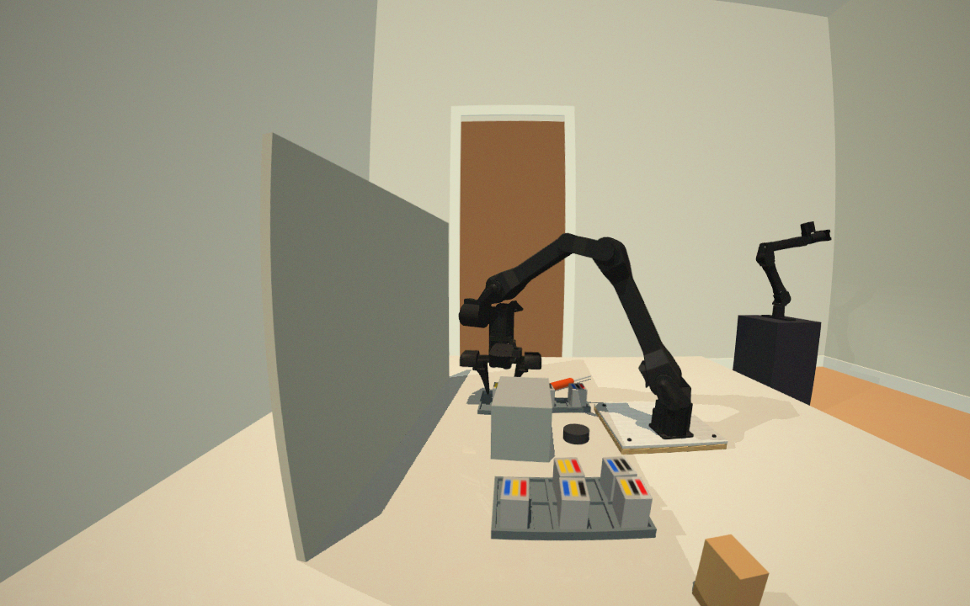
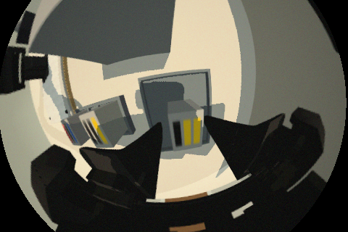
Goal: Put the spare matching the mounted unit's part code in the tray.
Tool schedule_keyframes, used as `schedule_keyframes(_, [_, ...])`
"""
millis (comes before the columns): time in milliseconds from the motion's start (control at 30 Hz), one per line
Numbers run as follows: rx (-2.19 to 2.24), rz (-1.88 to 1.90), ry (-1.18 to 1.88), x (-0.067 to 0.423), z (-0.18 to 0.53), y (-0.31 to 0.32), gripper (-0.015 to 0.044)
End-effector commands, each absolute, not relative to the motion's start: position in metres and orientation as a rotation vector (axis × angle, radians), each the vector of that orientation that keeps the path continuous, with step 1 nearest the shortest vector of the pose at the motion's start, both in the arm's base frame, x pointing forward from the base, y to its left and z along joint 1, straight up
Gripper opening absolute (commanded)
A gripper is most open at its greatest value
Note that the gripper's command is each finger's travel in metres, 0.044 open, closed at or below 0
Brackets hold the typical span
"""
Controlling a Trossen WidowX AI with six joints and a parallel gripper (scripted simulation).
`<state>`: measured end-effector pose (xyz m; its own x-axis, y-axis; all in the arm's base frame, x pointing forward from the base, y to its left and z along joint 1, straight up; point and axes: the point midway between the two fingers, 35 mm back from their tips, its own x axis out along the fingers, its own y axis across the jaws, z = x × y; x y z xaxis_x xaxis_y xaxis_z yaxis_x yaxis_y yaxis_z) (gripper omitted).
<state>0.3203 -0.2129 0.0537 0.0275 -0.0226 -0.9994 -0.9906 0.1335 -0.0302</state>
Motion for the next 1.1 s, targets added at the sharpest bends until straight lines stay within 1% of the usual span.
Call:
schedule_keyframes(0, [-1.138, 1.079, 1.263, 0.32, 0.054, -0.213, 0.0367])
schedule_keyframes(100, [-1.138, 1.079, 1.263, 0.321, 0.056, -0.213, 0.044])
schedule_keyframes(400, [-1.14, 1.082, 1.263, 0.317, 0.158, -0.211, 0.044])
schedule_keyframes(1067, [-1.148, 1.07, 1.259, 0.319, 0.157, -0.212, 0.044])
